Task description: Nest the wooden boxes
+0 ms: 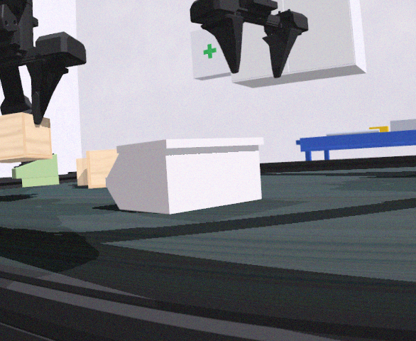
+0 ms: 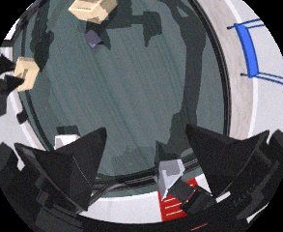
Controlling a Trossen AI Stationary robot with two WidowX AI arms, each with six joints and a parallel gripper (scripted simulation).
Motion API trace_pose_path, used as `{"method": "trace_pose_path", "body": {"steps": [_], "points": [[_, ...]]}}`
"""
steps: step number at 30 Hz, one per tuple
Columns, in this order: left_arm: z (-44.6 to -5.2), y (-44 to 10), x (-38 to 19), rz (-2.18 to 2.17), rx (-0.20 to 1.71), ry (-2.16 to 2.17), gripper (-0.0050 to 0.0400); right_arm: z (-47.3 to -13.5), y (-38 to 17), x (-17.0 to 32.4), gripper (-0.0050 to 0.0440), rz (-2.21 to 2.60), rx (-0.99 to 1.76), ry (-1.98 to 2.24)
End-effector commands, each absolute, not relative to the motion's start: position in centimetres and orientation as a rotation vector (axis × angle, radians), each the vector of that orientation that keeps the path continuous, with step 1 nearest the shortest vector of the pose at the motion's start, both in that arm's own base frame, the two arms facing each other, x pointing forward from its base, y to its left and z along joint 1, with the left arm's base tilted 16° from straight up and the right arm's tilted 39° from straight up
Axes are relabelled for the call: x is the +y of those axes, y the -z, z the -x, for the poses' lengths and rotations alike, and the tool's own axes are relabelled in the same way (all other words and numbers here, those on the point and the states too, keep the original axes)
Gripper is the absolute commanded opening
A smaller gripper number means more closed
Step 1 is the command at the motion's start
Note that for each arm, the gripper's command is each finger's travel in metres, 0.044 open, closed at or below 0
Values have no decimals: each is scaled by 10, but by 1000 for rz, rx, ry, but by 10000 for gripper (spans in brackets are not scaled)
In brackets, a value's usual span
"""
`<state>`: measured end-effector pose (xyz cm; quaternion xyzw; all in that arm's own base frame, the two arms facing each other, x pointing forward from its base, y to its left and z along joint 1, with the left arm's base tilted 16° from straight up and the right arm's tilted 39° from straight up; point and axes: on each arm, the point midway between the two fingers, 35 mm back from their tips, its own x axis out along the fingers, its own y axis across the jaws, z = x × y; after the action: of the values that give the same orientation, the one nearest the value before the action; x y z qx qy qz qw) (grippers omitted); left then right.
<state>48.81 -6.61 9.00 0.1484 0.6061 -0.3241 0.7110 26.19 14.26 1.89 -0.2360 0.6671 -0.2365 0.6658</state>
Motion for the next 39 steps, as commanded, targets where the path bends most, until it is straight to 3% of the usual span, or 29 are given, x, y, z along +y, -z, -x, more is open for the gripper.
{"method": "trace_pose_path", "body": {"steps": [1,11,39], "points": [[-489,-96,-66,-334,1329,719,0,-262,-19,143,400,534,1504,534],[-487,-91,-63,-343,1339,730,0,-262,-19,143,400,534,1504,534],[-427,-93,46,-845,1113,1156,0,-262,-19,143,400,534,1504,534]]}}
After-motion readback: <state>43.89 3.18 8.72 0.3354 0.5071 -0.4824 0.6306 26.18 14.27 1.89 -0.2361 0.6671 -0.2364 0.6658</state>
